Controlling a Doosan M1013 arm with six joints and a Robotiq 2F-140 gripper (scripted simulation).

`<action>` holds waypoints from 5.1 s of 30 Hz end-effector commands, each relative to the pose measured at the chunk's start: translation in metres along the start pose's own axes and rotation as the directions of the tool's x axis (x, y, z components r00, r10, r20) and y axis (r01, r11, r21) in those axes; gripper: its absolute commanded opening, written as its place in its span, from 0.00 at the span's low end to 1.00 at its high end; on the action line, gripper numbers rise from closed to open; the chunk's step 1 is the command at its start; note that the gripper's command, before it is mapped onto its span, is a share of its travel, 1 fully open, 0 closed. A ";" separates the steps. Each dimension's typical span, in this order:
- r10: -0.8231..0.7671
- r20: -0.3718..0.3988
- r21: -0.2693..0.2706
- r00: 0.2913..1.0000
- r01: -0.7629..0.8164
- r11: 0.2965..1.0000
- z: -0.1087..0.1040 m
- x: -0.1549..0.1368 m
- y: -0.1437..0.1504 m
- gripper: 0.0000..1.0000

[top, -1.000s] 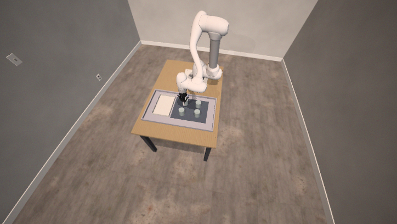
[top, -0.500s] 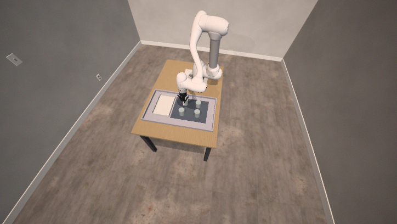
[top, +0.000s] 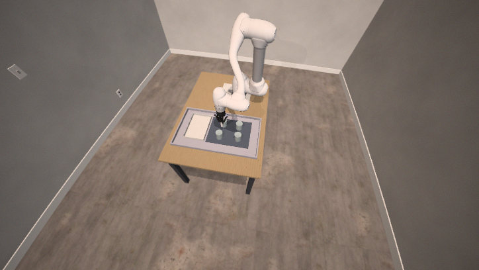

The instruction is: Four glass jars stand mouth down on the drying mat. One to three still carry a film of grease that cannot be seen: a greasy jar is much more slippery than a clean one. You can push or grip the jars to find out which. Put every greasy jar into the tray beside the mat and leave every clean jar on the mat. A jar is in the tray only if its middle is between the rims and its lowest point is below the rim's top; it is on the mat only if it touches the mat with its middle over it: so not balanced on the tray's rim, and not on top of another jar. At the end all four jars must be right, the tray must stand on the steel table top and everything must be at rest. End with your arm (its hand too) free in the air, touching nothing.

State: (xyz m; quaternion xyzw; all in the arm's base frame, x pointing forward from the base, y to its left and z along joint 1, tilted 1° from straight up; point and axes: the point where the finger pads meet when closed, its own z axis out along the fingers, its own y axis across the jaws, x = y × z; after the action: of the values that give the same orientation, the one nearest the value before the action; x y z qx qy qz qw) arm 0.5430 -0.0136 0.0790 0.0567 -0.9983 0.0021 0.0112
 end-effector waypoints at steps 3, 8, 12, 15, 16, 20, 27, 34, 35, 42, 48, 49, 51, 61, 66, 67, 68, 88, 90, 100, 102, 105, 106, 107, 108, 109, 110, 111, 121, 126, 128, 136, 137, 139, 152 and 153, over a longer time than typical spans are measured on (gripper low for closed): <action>0.000 0.000 0.000 1.000 0.000 1.000 0.000 0.000 0.000 0.00; 0.000 0.000 0.000 1.000 0.000 1.000 0.000 0.001 0.000 0.00; 0.000 0.000 0.000 1.000 0.000 1.000 0.000 0.001 0.000 0.00; 0.000 0.000 0.000 1.000 0.000 1.000 0.000 0.002 0.000 0.00; 0.000 0.000 0.000 1.000 0.000 1.000 0.000 0.002 0.000 0.00; 0.000 0.000 0.000 1.000 0.000 1.000 0.000 0.002 0.000 0.00; 0.000 0.000 0.000 1.000 0.000 1.000 0.000 0.003 0.000 0.00; 0.000 0.000 0.000 1.000 0.000 1.000 0.000 0.004 0.000 0.00; 0.000 0.000 0.000 1.000 0.000 1.000 0.000 0.004 0.000 0.00; 0.000 0.000 0.000 1.000 0.000 1.000 0.000 0.005 0.000 0.00; 0.000 0.000 0.000 1.000 0.000 1.000 0.000 0.006 0.000 0.00; 0.000 0.000 0.000 1.000 0.000 1.000 0.000 0.006 0.000 0.00; 0.000 0.000 0.000 1.000 0.000 1.000 0.000 0.006 0.000 0.00; 0.000 0.000 0.000 1.000 0.000 1.000 0.000 0.007 0.000 0.00; 0.000 0.000 0.000 1.000 0.000 1.000 0.000 0.008 0.000 0.00; 0.000 0.000 0.000 1.000 0.000 1.000 0.000 0.008 0.000 0.00; 0.000 0.000 0.000 1.000 0.000 1.000 0.000 0.008 0.000 0.00; 0.000 0.000 0.000 1.000 0.000 1.000 0.000 0.010 0.000 0.00; 0.000 0.000 0.000 1.000 0.000 1.000 0.000 0.011 0.000 0.00; 0.000 0.000 0.000 1.000 0.000 1.000 0.000 0.012 0.000 0.00; 0.000 0.000 0.000 1.000 0.000 1.000 0.000 0.012 0.000 0.00; 0.000 0.000 0.000 1.000 0.000 1.000 0.000 0.012 0.000 0.00; 0.000 0.000 0.000 1.000 0.000 1.000 0.000 0.012 0.000 0.00; 0.000 0.000 0.000 1.000 0.000 1.000 0.000 0.013 0.000 0.00; 0.000 0.000 0.000 1.000 0.000 1.000 0.000 0.013 0.000 0.00; 0.000 0.000 0.000 1.000 0.000 1.000 0.000 0.013 0.000 0.00; 0.000 0.000 0.000 1.000 0.000 1.000 -0.001 0.013 0.000 0.00; 0.000 0.000 0.000 1.000 0.000 1.000 -0.001 0.013 0.000 0.00; 0.000 0.000 0.000 1.000 0.000 1.000 -0.002 0.014 0.000 0.00; 0.000 0.000 0.000 1.000 0.000 1.000 -0.002 0.015 0.000 0.00; 0.000 0.000 0.000 1.000 0.000 1.000 -0.002 0.015 0.000 0.00; 0.000 0.000 0.000 1.000 0.000 1.000 -0.003 0.016 0.000 0.00; 0.000 0.000 0.000 1.000 0.000 1.000 -0.003 0.016 0.000 0.00; 0.000 0.000 0.000 1.000 0.000 1.000 -0.003 0.016 0.000 0.00; 0.000 0.000 0.000 1.000 0.000 1.000 -0.005 0.018 0.000 0.00; 0.000 0.000 0.000 1.000 0.000 1.000 -0.005 0.018 0.000 0.00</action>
State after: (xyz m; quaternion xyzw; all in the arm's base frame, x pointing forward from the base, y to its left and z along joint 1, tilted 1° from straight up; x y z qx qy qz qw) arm 0.5253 -0.0156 0.0840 0.0567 -0.9983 0.0021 0.0111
